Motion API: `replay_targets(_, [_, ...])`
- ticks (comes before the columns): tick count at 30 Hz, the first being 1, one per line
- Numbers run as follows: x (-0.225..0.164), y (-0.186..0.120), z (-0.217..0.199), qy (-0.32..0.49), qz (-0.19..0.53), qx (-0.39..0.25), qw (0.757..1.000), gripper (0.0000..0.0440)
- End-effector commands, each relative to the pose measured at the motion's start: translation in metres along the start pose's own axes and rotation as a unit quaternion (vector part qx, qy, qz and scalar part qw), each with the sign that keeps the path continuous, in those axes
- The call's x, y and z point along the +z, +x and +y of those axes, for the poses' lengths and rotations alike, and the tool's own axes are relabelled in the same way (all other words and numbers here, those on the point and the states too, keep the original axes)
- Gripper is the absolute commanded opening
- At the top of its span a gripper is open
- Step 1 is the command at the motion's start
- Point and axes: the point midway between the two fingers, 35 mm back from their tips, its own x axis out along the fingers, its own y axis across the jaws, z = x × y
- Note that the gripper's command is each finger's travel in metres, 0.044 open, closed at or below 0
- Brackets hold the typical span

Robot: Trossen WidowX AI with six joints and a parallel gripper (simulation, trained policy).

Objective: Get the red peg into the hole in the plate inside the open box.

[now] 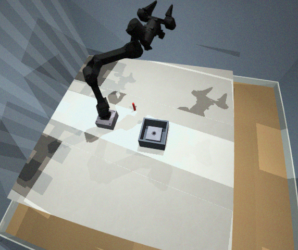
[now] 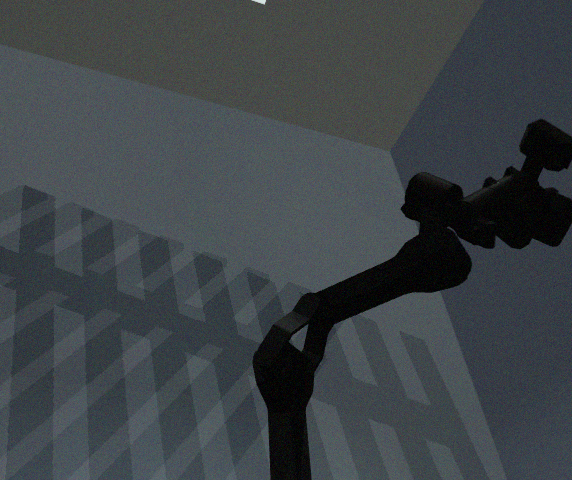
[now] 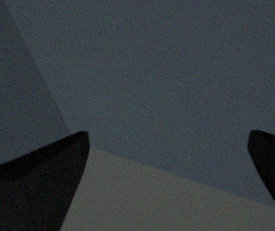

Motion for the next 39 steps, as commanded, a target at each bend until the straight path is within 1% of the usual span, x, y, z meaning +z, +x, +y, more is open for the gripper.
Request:
replay_targets(1, [-0.002, 0.0, -0.002, 0.016, 0.005, 0.004, 1.0, 0.042])
replay_targets(3, [-0.003, 0.002, -0.005, 0.05, 0.008, 0.011, 0.999, 0.044])
replay_targets(10, [0.006, 0.005, -0.016, 0.169, -0.001, 0.03, 0.985, 0.044])
replay_targets(15, [0.017, 0.006, -0.023, 0.251, -0.012, 0.047, 0.967, 0.044])
replay_targets(20, [0.03, 0.006, -0.028, 0.33, -0.024, 0.068, 0.941, 0.044])
replay_targets(24, [0.04, 0.005, -0.032, 0.39, -0.033, 0.087, 0.916, 0.044])
replay_targets(29, [0.054, 0.001, -0.036, 0.463, -0.042, 0.113, 0.878, 0.044])
replay_targets(34, [0.068, -0.003, -0.039, 0.53, -0.05, 0.143, 0.834, 0.044])
replay_targets(39, [0.084, -0.01, -0.042, 0.592, -0.056, 0.175, 0.784, 0.044])
